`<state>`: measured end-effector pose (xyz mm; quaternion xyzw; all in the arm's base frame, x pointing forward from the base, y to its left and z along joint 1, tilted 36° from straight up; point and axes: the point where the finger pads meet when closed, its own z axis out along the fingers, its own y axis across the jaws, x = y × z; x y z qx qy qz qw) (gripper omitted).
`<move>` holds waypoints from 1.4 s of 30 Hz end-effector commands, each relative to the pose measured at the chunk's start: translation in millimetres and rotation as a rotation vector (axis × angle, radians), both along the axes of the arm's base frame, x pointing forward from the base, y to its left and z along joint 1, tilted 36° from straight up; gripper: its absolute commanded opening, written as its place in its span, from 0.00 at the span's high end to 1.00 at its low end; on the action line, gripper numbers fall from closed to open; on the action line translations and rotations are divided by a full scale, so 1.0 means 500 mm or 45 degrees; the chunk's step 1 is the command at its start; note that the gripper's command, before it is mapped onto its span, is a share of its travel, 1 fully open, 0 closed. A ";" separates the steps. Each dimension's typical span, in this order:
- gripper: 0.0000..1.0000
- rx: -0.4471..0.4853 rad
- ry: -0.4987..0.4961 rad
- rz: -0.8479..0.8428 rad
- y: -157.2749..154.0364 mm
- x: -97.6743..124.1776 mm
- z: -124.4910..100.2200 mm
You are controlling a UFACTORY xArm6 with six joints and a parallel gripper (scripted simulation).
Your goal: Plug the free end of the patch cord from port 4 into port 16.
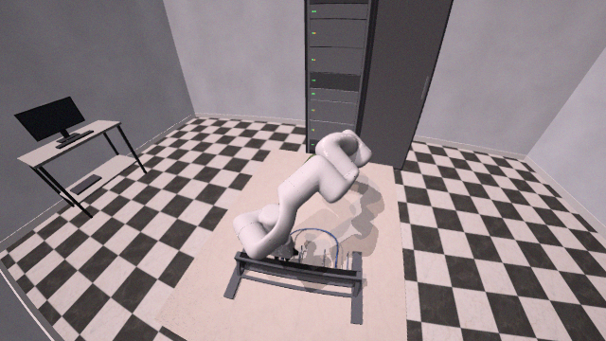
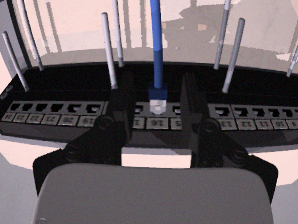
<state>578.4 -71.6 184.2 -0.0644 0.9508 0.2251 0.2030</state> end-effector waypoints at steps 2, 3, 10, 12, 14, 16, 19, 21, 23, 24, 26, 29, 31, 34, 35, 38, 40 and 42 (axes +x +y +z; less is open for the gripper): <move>0.62 -0.001 -0.004 -0.001 -0.002 0.001 0.004; 0.62 -0.001 -0.004 -0.001 -0.002 0.001 0.004; 0.62 -0.001 -0.004 -0.001 -0.002 0.001 0.004; 0.62 -0.002 -0.004 -0.001 -0.002 0.001 0.004; 0.62 -0.002 -0.004 -0.001 -0.002 0.001 0.004; 0.62 -0.002 -0.004 -0.001 -0.002 0.001 0.004; 0.62 -0.002 -0.004 -0.001 -0.002 0.001 0.004; 0.62 -0.002 -0.004 -0.001 -0.002 0.001 0.004; 0.62 -0.002 -0.004 -0.001 -0.002 0.001 0.004; 0.62 -0.002 -0.004 -0.001 -0.002 0.001 0.004; 0.62 -0.002 -0.004 -0.001 -0.002 0.001 0.004; 0.62 -0.002 -0.004 -0.001 -0.002 0.001 0.004; 0.62 -0.002 -0.004 -0.001 -0.002 0.001 0.004; 0.62 -0.002 -0.004 -0.001 -0.003 0.000 0.006; 0.62 -0.002 -0.004 -0.001 -0.004 -0.001 0.007; 0.62 -0.002 -0.004 -0.001 -0.007 -0.003 0.013; 0.62 -0.002 -0.004 -0.001 -0.010 -0.006 0.018; 0.62 -0.002 -0.004 -0.001 -0.010 -0.006 0.018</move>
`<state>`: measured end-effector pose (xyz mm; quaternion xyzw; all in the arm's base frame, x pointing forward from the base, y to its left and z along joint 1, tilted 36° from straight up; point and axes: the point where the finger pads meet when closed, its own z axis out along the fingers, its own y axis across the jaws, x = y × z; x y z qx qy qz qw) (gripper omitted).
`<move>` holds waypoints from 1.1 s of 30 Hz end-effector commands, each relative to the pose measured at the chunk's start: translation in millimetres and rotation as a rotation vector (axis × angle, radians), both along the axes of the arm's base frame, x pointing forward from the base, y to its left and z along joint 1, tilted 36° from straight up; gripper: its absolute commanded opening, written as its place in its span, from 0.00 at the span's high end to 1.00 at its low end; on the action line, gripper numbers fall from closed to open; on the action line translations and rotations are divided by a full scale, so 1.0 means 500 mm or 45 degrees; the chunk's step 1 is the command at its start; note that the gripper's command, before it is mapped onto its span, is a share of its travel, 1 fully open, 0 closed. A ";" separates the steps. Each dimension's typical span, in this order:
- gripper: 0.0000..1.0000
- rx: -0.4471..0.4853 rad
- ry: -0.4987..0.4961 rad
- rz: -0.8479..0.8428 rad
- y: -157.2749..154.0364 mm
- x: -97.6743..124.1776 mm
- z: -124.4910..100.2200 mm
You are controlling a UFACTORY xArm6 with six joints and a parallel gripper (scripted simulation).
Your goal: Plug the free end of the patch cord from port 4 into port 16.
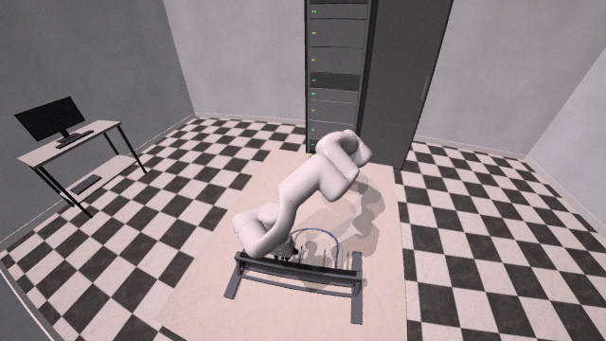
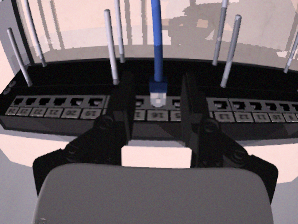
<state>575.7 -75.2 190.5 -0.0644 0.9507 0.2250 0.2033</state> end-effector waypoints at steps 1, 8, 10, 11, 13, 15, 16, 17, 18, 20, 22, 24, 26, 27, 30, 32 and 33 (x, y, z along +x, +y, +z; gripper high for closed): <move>0.62 -0.001 -0.004 -0.001 -0.005 -0.002 0.009; 0.62 -0.001 -0.004 -0.001 -0.023 -0.017 0.042; 0.62 -0.001 -0.004 -0.001 -0.029 -0.022 0.053; 0.62 -0.001 -0.004 -0.001 -0.032 -0.025 0.058; 0.62 -0.001 -0.004 -0.001 -0.038 -0.029 0.069; 0.62 -0.001 -0.004 -0.001 -0.044 -0.034 0.079; 0.62 -0.001 -0.004 -0.001 -0.044 -0.034 0.079; 0.62 -0.001 -0.004 -0.001 -0.044 -0.034 0.079; 0.62 -0.001 -0.004 -0.001 -0.047 -0.036 0.084; 0.62 -0.001 -0.004 -0.001 -0.052 -0.040 0.093; 0.62 -0.001 -0.004 -0.001 -0.056 -0.044 0.101; 0.62 -0.001 -0.004 -0.001 -0.060 -0.047 0.107; 0.62 -0.001 -0.004 -0.001 -0.063 -0.049 0.112; 0.62 -0.001 -0.004 -0.001 -0.064 -0.050 0.115; 0.62 -0.001 -0.004 -0.001 -0.066 -0.052 0.119; 0.62 -0.001 -0.004 -0.001 -0.067 -0.053 0.120; 0.62 -0.001 -0.004 -0.001 -0.067 -0.053 0.120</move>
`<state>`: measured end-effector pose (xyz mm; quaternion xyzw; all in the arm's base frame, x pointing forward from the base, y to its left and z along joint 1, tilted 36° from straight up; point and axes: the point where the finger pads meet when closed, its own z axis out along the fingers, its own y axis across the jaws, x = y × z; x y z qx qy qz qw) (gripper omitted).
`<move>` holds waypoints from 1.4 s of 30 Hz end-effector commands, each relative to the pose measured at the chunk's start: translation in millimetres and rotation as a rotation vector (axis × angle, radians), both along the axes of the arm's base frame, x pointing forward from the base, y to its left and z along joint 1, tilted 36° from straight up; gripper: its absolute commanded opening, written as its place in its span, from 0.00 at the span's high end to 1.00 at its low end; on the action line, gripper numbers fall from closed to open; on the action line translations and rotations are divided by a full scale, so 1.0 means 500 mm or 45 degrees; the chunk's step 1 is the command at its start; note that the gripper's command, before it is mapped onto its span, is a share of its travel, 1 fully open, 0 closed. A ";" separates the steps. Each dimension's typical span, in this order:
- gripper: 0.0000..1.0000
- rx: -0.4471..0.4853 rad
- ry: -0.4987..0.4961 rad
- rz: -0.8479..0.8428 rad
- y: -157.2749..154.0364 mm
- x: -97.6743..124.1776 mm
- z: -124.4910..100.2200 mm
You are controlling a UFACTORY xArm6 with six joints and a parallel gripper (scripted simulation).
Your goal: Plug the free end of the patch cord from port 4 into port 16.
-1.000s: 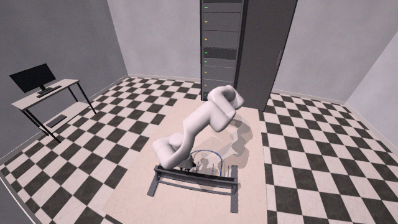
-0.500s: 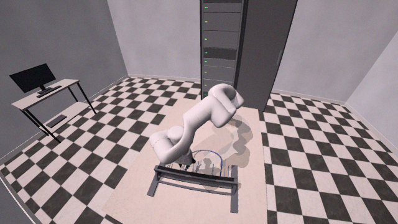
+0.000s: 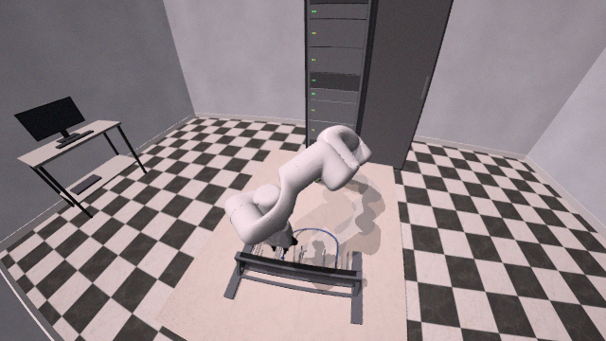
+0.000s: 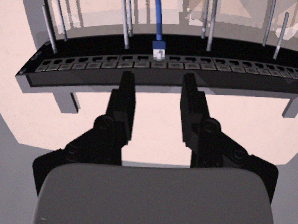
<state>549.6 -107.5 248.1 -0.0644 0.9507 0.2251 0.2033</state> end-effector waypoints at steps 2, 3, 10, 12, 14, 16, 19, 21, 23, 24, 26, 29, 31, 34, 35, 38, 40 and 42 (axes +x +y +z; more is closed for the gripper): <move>0.62 -0.002 -0.004 -0.001 -0.003 -0.001 0.006; 0.62 -0.002 -0.004 -0.001 -0.003 -0.001 0.006; 1.00 -0.002 -0.004 -0.001 -0.003 -0.001 0.006; 1.00 -0.002 -0.004 -0.001 -0.003 -0.001 0.006; 1.00 -0.002 -0.004 -0.001 -0.003 -0.001 0.006; 1.00 -0.002 -0.004 -0.001 -0.003 -0.001 0.006; 1.00 -0.002 -0.004 -0.001 -0.003 -0.001 0.006; 1.00 -0.002 -0.004 -0.001 -0.003 -0.001 0.006; 1.00 -0.002 -0.004 -0.001 -0.003 -0.001 0.006; 1.00 -0.002 -0.004 -0.001 -0.003 -0.001 0.006; 1.00 -0.002 -0.004 -0.001 -0.003 -0.001 0.006; 1.00 -0.002 -0.004 -0.001 -0.003 -0.001 0.006; 1.00 -0.002 -0.004 -0.001 -0.003 -0.001 0.006; 1.00 -0.002 -0.004 -0.001 -0.003 -0.001 0.006; 1.00 -0.002 -0.004 -0.001 -0.003 -0.001 0.006; 1.00 -0.002 -0.004 -0.001 -0.003 -0.001 0.006; 1.00 -0.002 -0.004 -0.001 -0.003 -0.001 0.006; 1.00 -0.002 -0.004 -0.001 -0.003 -0.001 0.006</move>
